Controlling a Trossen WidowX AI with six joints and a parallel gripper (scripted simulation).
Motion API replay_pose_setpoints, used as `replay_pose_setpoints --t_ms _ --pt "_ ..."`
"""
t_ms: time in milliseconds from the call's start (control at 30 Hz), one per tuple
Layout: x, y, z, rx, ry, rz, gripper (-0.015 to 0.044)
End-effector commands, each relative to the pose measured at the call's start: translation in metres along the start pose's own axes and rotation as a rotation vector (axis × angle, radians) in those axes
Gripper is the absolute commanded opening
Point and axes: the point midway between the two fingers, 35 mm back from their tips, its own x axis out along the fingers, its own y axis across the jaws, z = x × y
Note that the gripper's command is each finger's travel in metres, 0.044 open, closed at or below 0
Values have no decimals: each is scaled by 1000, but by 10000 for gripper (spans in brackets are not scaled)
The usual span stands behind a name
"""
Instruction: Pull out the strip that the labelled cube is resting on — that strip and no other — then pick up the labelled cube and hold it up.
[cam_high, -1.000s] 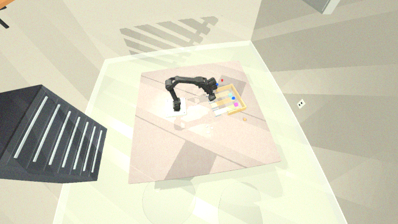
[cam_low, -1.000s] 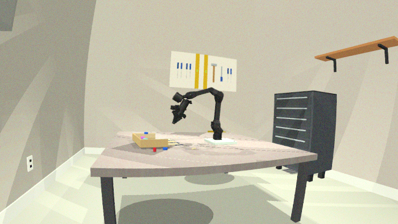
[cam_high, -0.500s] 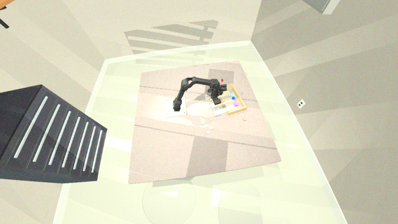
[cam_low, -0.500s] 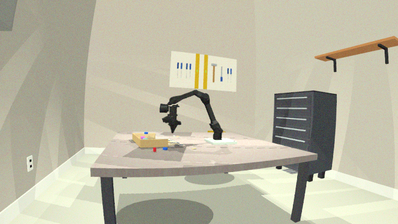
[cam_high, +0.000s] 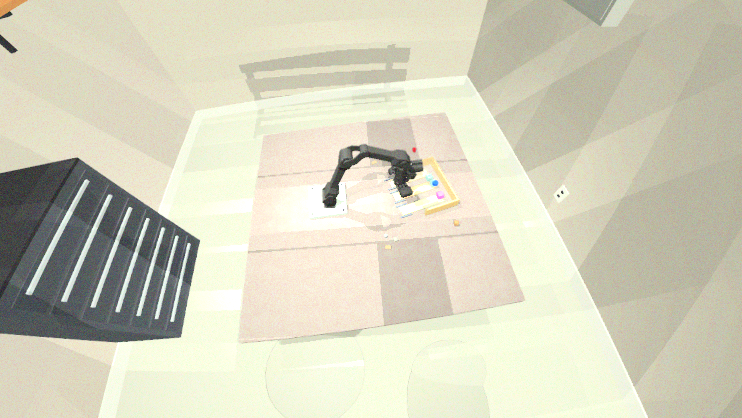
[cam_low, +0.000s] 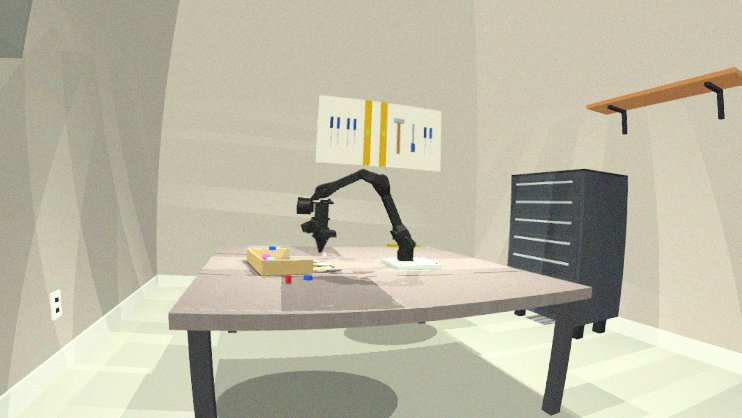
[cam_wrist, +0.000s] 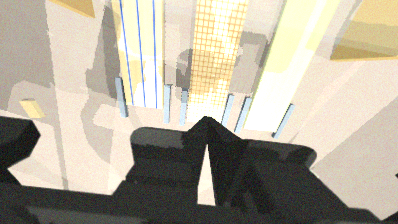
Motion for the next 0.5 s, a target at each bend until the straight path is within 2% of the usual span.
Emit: replay_pose_setpoints --t_ms 0,467 --pt "9 1 -2 -6 9 5 0" --pt "32 0 -3 -6 10 5 0"
